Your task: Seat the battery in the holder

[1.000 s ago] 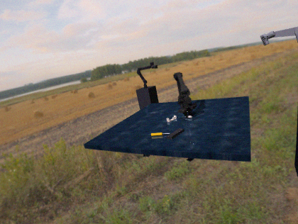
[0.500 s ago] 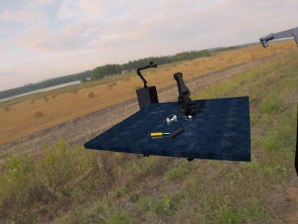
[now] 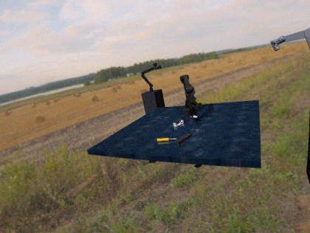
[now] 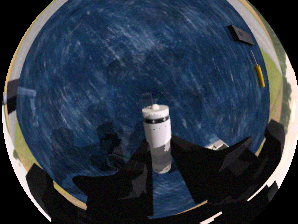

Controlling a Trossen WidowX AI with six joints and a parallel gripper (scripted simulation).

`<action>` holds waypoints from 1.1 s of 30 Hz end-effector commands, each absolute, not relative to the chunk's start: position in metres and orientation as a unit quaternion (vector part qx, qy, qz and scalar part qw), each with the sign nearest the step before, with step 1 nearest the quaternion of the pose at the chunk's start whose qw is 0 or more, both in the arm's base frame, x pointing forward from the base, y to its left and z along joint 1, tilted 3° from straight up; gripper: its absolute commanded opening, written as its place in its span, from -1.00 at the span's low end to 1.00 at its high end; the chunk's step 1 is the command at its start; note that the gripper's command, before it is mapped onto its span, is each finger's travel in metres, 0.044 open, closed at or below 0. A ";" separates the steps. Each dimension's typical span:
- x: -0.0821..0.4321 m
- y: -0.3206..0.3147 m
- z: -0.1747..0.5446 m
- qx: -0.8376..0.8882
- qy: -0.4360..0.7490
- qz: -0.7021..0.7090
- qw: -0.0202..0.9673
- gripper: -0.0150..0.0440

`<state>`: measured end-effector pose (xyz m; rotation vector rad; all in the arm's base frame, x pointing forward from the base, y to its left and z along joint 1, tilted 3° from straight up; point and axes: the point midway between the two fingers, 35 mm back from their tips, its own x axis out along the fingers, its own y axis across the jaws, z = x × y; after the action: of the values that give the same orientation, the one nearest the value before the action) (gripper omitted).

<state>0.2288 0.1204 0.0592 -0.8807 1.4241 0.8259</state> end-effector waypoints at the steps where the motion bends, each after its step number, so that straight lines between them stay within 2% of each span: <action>1: 0.241 0.103 0.066 -0.324 0.641 0.298 0.630 -0.25; 11: 0.266 0.042 0.078 -0.111 0.702 0.078 0.699 -0.25; 20: 0.276 -0.015 0.090 0.103 0.694 -0.134 0.700 -0.25; 33: 0.279 -0.020 0.079 0.111 0.668 -0.148 0.721 -0.25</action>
<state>0.2789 -0.0185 0.0838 0.2500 1.4995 -0.3164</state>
